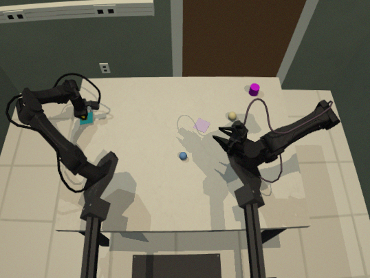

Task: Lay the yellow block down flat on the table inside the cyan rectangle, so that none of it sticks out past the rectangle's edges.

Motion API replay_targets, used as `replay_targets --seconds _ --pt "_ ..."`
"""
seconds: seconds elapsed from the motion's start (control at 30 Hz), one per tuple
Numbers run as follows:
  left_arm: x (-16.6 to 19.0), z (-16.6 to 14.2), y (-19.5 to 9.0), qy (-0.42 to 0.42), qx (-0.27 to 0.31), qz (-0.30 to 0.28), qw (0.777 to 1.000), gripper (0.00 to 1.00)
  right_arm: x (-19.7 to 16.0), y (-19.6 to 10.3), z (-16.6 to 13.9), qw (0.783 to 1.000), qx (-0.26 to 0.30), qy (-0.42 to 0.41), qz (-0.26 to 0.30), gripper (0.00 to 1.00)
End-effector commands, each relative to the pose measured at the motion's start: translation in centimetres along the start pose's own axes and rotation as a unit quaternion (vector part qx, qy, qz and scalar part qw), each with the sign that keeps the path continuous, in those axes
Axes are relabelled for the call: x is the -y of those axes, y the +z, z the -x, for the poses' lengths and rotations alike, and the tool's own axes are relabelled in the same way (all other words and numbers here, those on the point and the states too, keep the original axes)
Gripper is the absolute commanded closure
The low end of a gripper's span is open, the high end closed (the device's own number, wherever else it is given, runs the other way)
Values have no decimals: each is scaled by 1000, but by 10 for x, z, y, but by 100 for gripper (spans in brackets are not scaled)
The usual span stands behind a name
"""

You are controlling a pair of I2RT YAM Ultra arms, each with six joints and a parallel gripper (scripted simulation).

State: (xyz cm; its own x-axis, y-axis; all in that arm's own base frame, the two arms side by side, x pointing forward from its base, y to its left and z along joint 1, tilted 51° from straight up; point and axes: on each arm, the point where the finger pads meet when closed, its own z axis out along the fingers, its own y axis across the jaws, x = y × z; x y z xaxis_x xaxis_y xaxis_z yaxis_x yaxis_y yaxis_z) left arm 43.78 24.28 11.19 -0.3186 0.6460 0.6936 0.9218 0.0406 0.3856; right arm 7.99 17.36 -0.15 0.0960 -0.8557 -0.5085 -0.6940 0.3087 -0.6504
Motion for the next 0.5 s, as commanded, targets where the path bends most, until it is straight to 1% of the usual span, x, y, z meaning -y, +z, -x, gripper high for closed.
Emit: replay_targets --seconds 0.0,0.03,0.23,0.3,0.47 --pt "4 13 4 13 13 0 1000 73 2 -3 8 1000 13 6 -6 54" --pt "-1 11 4 9 12 4 1000 73 2 -3 8 1000 13 6 -6 54" --pt "0 10 8 8 11 4 1000 73 2 -3 8 1000 13 6 -6 54" --pt "2 10 0 13 10 0 1000 73 2 -3 8 1000 13 6 -6 54" --pt "1 10 0 12 10 0 1000 73 2 -3 8 1000 13 6 -6 54"
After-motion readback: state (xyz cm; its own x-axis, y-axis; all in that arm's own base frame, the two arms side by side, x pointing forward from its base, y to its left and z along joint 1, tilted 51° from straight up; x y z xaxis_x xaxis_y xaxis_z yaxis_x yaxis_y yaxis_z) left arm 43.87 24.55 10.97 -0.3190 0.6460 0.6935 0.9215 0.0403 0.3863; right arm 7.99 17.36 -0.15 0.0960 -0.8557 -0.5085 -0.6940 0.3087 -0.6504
